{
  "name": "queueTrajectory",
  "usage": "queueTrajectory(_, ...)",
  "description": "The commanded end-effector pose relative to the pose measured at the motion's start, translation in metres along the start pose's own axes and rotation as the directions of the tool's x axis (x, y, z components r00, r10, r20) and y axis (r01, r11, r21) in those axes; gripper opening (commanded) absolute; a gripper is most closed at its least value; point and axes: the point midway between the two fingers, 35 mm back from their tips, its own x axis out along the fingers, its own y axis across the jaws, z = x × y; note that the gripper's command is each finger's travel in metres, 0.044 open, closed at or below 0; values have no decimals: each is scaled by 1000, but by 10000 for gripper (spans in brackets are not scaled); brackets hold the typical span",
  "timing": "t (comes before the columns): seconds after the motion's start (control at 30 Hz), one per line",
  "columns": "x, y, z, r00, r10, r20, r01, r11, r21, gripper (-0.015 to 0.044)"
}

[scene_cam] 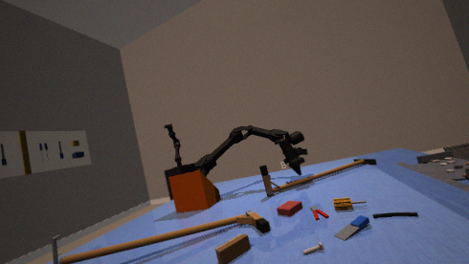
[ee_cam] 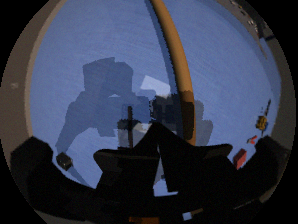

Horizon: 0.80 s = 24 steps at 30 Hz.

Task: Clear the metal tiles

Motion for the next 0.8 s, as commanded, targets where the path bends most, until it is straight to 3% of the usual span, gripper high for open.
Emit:
queueTrajectory(0.0,11,1,-5,1000,-2,-1,2,1000,4,0)
queueTrajectory(0.77,27,-10,-6,1000,-1,0,1,1000,5,0)
